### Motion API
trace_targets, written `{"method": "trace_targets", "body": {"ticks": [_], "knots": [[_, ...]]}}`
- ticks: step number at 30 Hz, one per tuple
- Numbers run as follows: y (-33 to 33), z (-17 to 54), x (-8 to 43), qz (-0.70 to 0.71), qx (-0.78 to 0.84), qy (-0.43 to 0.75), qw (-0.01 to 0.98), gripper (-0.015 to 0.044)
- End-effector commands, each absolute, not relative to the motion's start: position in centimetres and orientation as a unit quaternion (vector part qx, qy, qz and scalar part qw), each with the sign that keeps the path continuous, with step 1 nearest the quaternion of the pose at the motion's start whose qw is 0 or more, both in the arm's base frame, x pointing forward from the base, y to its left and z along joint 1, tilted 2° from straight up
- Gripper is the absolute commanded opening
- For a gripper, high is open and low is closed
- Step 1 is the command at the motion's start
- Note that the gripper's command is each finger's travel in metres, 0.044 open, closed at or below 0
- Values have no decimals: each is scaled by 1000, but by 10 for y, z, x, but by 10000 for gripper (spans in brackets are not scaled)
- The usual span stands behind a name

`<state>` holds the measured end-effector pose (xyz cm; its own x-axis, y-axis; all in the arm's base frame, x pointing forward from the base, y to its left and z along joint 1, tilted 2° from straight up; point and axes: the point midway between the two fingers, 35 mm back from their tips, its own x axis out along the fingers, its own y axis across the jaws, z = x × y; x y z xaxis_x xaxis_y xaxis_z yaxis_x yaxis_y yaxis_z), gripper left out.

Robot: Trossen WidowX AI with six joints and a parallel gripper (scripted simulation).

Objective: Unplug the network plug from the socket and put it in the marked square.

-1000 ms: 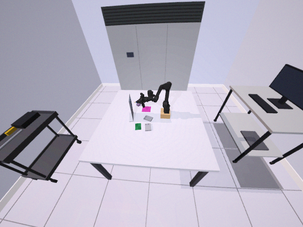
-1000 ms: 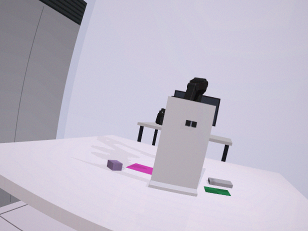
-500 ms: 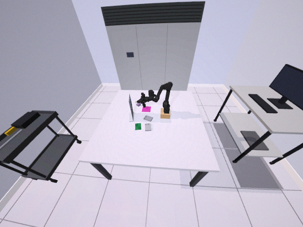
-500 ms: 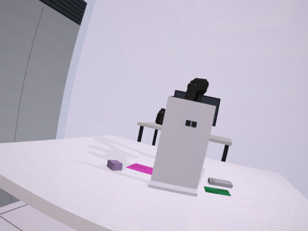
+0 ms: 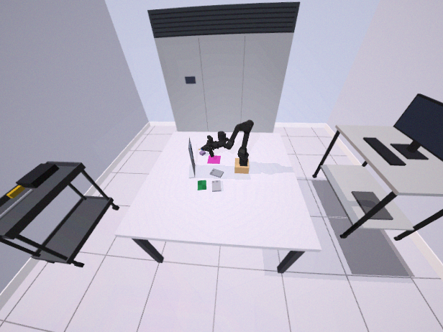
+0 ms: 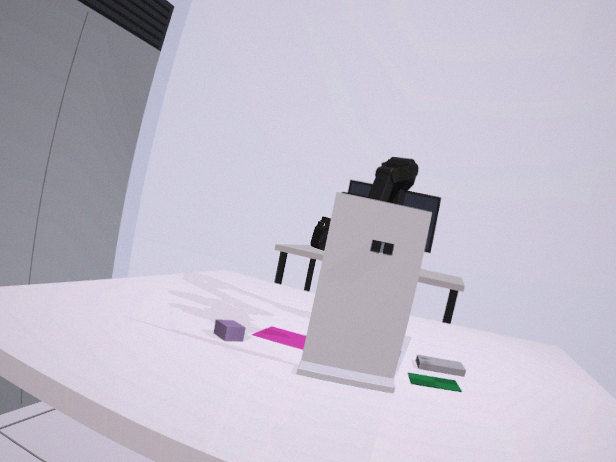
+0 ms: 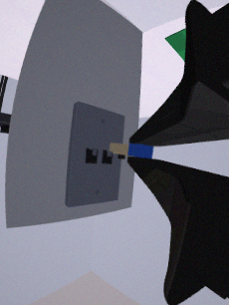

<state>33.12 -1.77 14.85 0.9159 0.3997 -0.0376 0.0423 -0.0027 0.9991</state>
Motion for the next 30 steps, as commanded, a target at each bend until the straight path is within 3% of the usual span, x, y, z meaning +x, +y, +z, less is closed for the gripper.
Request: {"method": "trace_targets", "body": {"ticks": [1, 30], "knots": [[-18, 156, 331, 132, 695, 157, 690, 0], [-13, 210, 312, 135, 692, 156, 692, 0]]}}
